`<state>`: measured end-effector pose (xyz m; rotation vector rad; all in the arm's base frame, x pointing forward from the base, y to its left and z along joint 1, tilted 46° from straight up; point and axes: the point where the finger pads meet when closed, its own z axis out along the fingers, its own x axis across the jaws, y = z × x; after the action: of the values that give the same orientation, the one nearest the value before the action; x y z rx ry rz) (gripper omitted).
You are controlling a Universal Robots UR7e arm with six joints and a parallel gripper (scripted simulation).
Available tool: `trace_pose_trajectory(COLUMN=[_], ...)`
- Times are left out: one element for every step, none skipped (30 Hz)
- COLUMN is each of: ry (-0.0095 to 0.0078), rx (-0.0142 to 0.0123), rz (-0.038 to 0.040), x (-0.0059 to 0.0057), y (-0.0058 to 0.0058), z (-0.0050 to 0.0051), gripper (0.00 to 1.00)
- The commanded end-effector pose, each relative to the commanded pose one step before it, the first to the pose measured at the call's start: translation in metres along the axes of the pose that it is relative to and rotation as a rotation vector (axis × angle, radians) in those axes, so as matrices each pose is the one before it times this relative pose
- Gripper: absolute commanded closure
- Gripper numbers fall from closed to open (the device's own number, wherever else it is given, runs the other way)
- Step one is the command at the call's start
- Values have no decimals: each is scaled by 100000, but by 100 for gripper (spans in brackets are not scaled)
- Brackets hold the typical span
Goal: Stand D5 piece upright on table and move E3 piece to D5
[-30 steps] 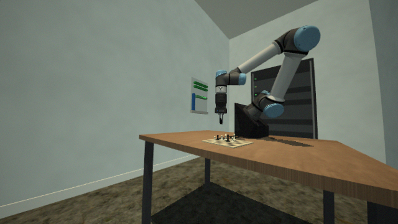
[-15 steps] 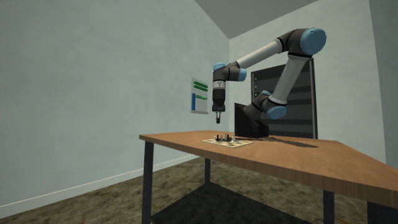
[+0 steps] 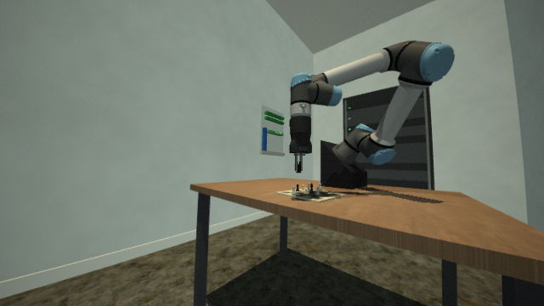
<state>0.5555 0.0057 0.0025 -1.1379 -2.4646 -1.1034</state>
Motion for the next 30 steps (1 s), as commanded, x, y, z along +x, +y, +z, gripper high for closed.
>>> trace_pose_trajectory(ry=[-534, 0, 0, 0, 0, 0, 0, 0, 1, 2, 3, 5, 7, 0, 0, 7, 0, 0, 0, 0, 0, 0, 0, 0, 0, 0, 0, 0, 0, 0], rx=[-722, 0, 0, 0, 0, 0, 0, 0, 0, 1, 1, 1, 2, 0, 0, 2, 0, 0, 0, 0, 0, 0, 0, 0, 0, 0, 0, 0, 0, 0], rz=[-937, 0, 0, 0, 0, 0, 0, 0, 0, 0, -1, -1, -1, 0, 0, -1, 0, 0, 0, 0, 0, 0, 0, 0, 0, 0, 0, 0, 0, 0], x=[-390, 0, 0, 0, 0, 0, 0, 0, 0, 0, -1, -1, -1, 0, 0, -1, -2, -2, -3, -3, -3, -3, -3, -4, -4, -4, -4, -4, -4, -4], y=[704, 0, 0, 0, 0, 0, 0, 0, 0, 0, 0, 0, 0, 0, 0, 0, 1, 1, 1, 1, 1, 1, 1, 1, 1, 1, 1, 1, 1, 1], z=[-172, 0, 0, 0, 0, 0, 0, 2, 14, 35, 64, 98, 138, 0, 0, 178, 216, 259, 300, 339, 375, 407, 435, 458, 476, 488, 495, 495, 489, 477], gripper=[100, 100, 100, 100, 100, 100, 100, 100, 100, 100, 100, 100, 100, 100, 100, 100, 100, 100, 100, 100, 100, 100, 100, 100, 100, 100, 100, 100, 100, 100])
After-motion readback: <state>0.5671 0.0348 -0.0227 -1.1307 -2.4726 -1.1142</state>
